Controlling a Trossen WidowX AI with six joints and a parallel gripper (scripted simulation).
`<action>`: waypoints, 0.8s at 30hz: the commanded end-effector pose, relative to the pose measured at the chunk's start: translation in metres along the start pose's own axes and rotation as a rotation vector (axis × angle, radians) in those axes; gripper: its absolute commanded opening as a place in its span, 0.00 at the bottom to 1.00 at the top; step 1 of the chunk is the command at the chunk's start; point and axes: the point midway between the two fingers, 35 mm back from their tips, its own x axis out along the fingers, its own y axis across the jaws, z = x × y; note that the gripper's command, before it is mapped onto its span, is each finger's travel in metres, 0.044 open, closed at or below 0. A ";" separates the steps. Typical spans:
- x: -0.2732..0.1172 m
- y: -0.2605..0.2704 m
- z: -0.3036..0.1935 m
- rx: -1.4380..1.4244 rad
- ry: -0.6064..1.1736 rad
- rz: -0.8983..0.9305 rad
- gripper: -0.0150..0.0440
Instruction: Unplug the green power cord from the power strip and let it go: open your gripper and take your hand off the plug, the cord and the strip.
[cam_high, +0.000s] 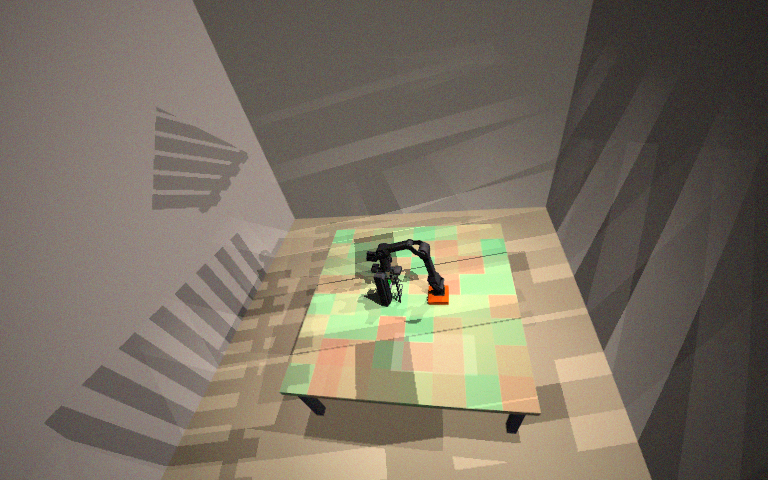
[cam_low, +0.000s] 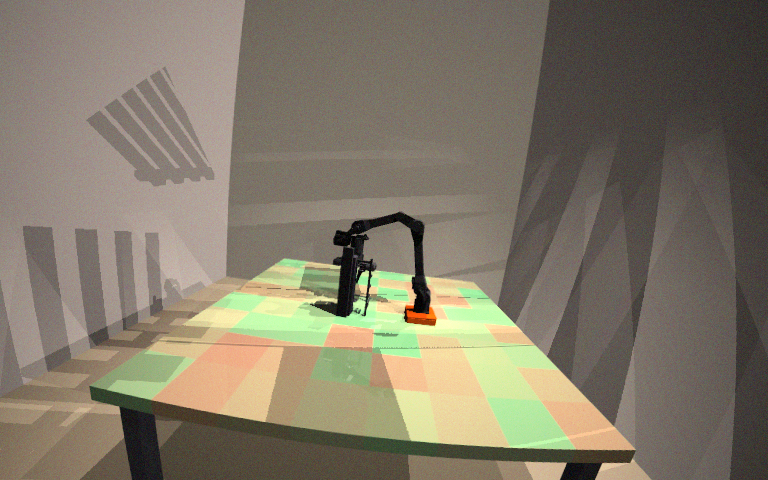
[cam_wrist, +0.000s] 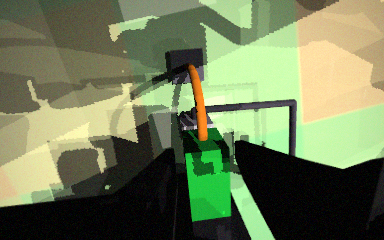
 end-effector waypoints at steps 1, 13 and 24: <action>0.000 -0.001 -0.006 0.002 -0.004 -0.001 0.53; 0.008 -0.001 -0.012 0.002 -0.003 -0.001 0.53; 0.009 -0.001 -0.012 -0.001 0.001 0.001 0.34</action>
